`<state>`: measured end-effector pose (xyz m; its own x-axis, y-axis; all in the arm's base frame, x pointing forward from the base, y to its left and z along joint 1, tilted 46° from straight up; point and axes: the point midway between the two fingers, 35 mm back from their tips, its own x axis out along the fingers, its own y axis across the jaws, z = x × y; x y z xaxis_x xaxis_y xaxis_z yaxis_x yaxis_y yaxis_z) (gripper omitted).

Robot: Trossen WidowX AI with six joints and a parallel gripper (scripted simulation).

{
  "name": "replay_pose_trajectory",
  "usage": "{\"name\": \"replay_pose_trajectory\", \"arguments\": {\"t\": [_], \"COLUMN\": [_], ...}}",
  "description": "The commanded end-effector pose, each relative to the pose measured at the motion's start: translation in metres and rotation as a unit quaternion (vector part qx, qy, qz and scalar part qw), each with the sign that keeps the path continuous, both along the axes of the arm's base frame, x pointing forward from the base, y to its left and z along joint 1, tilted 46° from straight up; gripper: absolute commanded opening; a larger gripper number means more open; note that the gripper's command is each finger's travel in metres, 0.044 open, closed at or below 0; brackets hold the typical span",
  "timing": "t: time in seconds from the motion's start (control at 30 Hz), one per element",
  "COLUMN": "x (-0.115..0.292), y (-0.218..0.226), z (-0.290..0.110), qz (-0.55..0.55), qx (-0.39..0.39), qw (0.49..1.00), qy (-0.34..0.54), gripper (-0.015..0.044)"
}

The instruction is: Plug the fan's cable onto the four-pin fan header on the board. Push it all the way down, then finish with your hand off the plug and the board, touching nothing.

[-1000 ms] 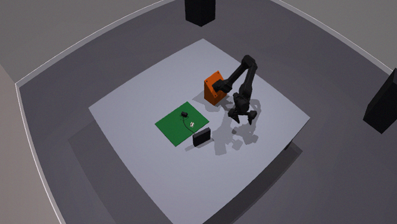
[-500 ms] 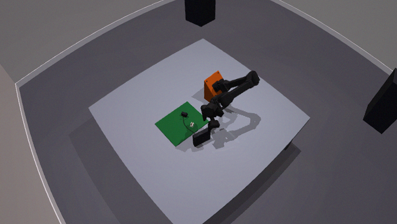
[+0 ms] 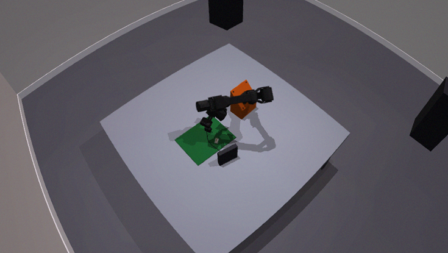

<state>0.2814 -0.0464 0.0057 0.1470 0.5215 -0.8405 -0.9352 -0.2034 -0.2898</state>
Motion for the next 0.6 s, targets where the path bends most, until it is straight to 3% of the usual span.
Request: {"name": "replay_pose_trajectory", "arguments": {"t": [0.0,0.13,0.3,0.57], "x": [-0.005,-0.004,-0.003,-0.003], "y": [-0.008,-0.003,0.034,0.038], "z": [-0.012,-0.018,-0.053,-0.057], "qz": [-0.008,-0.008,-0.008,-0.008], "qx": [0.004,0.004,0.005,0.006], "qw": [1.0,1.0,1.0,1.0], "qy": [0.025,0.025,0.025,0.025], "gripper": [0.044,0.044,0.044,0.044]}}
